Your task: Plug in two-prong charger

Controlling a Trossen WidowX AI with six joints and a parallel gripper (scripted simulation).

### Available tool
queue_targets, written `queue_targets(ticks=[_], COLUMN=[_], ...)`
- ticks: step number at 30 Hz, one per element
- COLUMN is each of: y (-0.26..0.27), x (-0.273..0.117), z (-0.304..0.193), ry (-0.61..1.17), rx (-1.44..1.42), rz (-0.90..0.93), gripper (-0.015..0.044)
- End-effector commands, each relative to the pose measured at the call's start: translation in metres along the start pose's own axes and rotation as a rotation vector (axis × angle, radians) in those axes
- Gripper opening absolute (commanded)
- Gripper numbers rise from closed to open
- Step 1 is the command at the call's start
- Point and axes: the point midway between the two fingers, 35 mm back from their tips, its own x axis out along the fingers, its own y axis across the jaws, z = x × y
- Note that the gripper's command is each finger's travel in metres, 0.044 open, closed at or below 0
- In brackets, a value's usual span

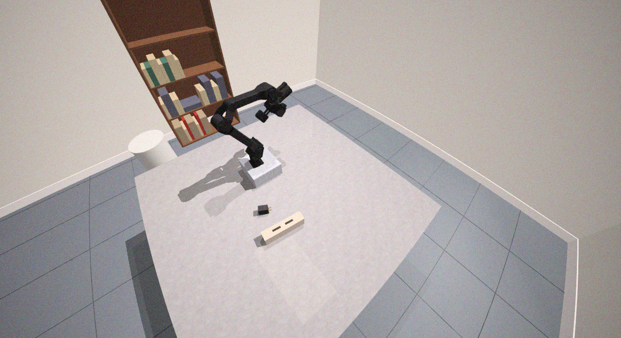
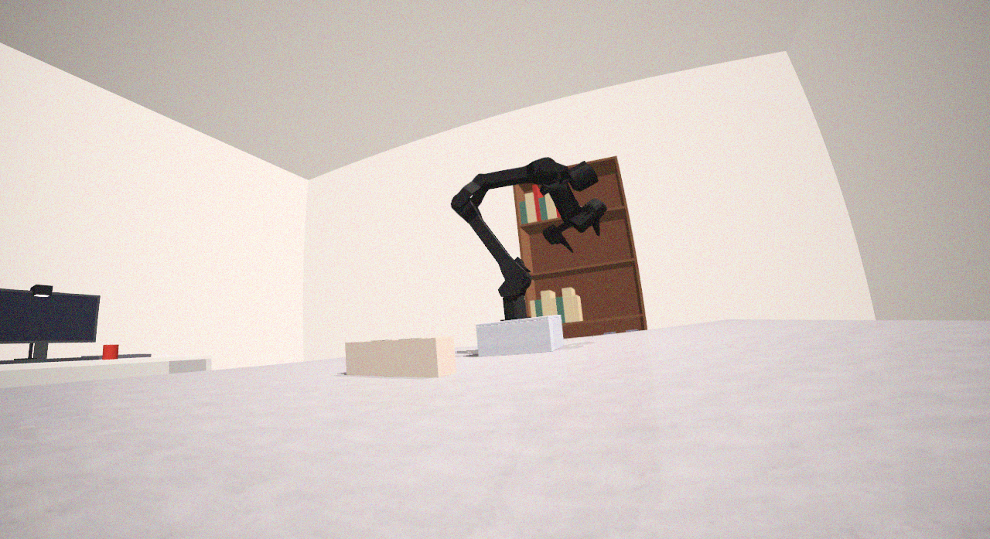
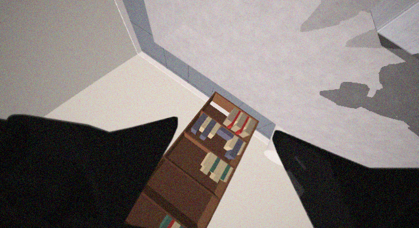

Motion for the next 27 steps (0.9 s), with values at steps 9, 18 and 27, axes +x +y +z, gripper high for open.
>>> queue_targets(ticks=[9,18,27], y=[0.01,0.006,0.005], x=[-0.01,-0.02,-0.033], z=[0.043,0.075,0.105], ry=[-0.125,-0.223,-0.308], rx=[-0.085,-0.099,-0.149], rz=[0.045,0.05,0.052], gripper=[0.044,0.044,0.044])
